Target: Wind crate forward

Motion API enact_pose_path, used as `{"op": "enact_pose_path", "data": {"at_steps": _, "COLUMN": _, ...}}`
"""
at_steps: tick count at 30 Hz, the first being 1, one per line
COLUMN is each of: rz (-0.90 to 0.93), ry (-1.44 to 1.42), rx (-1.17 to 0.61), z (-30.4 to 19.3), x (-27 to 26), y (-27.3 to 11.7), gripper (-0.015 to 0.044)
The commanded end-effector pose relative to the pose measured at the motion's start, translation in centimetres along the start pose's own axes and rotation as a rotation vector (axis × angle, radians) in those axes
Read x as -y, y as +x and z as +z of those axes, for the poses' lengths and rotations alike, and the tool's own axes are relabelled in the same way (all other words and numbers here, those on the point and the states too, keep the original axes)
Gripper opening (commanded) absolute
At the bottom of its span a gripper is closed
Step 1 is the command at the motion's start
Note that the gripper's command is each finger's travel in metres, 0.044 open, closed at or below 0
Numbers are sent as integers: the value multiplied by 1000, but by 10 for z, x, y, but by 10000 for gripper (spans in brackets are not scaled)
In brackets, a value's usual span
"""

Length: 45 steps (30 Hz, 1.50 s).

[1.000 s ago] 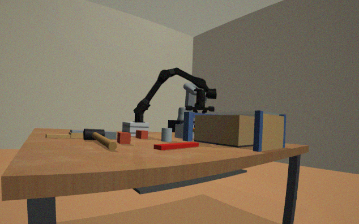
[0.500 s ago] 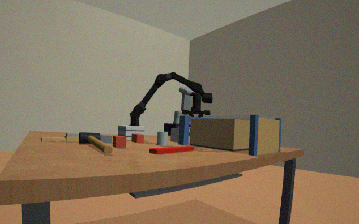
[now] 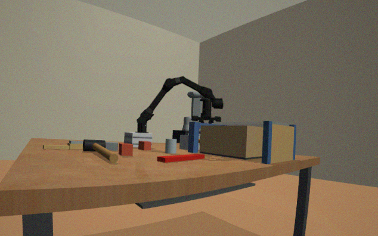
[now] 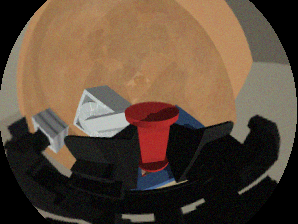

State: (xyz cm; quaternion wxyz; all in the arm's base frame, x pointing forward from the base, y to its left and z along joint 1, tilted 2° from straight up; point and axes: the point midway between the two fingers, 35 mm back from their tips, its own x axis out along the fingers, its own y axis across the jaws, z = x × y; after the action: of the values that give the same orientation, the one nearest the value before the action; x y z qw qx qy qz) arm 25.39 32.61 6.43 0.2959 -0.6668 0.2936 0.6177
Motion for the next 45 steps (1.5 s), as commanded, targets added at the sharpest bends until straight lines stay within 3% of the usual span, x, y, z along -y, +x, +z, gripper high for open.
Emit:
{"op": "enact_pose_path", "data": {"at_steps": 1, "rz": 12, "ry": -37, "rx": 39, "z": 26, "x": -8, "y": -1, "gripper": 0}}
{"op": "enact_pose_path", "data": {"at_steps": 45, "rz": 15, "ry": -37, "rx": 42, "z": 65, "x": -39, "y": -2, "gripper": 0}}
